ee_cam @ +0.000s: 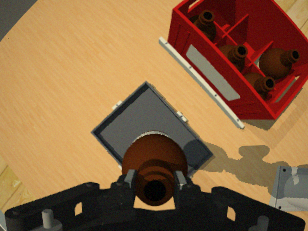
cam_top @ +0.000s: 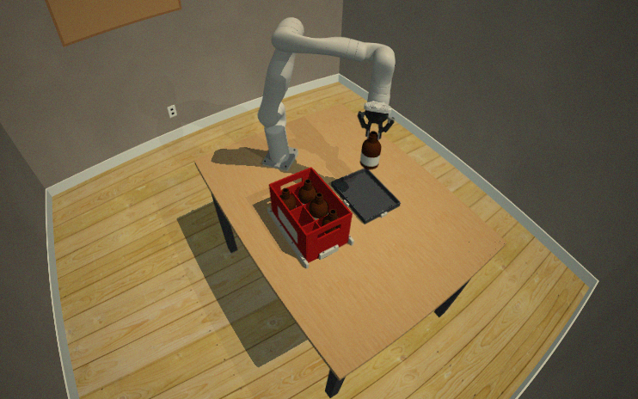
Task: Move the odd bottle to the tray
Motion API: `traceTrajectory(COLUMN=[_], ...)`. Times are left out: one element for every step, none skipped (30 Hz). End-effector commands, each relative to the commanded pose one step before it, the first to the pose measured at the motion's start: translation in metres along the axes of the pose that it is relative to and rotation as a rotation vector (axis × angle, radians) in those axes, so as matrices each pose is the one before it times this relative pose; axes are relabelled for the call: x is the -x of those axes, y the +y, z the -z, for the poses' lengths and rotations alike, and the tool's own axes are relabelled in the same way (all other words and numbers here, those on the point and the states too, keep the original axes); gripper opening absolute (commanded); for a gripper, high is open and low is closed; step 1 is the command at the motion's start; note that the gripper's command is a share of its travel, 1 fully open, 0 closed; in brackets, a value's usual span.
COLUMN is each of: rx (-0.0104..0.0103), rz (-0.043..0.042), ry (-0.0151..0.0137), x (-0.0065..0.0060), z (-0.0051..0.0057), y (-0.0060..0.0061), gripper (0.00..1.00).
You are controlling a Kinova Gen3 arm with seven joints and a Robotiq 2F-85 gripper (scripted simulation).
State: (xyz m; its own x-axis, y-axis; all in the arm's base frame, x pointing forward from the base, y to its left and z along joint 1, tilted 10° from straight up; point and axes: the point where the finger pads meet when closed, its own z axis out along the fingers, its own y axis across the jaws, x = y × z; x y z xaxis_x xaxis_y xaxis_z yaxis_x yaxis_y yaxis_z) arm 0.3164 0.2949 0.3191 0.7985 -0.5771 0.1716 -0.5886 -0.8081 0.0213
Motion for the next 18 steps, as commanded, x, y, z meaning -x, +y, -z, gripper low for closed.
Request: traceTrajectory(rx=[-0.00089,0.00000,0.00000,0.00000,0.00000,0.00000,0.00000,0.00000,0.00000,0.00000,0.00000,0.00000,0.00000,0.00000,0.00000,0.00000,0.00000,0.00000], rz=[0.00277,0.00000,0.00000,0.00000,0.00000,0.00000,0.00000,0.00000,0.00000,0.00000,0.00000,0.00000,0.00000,0.00000,0.00000,0.00000,0.00000,0.00000], ry=[-0.00026,0.00000,0.00000,0.00000,0.00000,0.00000,0.00000,0.00000,0.00000,0.00000,0.00000,0.00000,0.00000,0.00000,0.00000,0.00000,0.00000,0.00000], x=[0.00219,0.00044,0.00041,0.00039,0.00037,0.00034,0.00000,0.00000,0.00032,0.00030,0.00027,0.00025,0.00023,0.00021,0.00019,0.00017,0.00016,0.00014], z=[0.00019,0.00000,0.00000,0.00000,0.00000,0.00000,0.00000,0.00000,0.00000,0.00000,0.00000,0.00000,0.00000,0.00000,0.00000,0.00000,0.00000,0.00000], y=[-0.00178,-0.00037,-0.00035,-0.00033,-0.00032,-0.00029,0.00000,0.00000,-0.00027,-0.00025,-0.00023,-0.00022,-0.00020,-0.00018,-0.00016,-0.00015,-0.00013,-0.00012], gripper=[0.00,0.00,0.00,0.00,0.00,0.00,0.00,0.00,0.00,0.00,0.00,0.00,0.00,0.00,0.00,0.00,0.00,0.00])
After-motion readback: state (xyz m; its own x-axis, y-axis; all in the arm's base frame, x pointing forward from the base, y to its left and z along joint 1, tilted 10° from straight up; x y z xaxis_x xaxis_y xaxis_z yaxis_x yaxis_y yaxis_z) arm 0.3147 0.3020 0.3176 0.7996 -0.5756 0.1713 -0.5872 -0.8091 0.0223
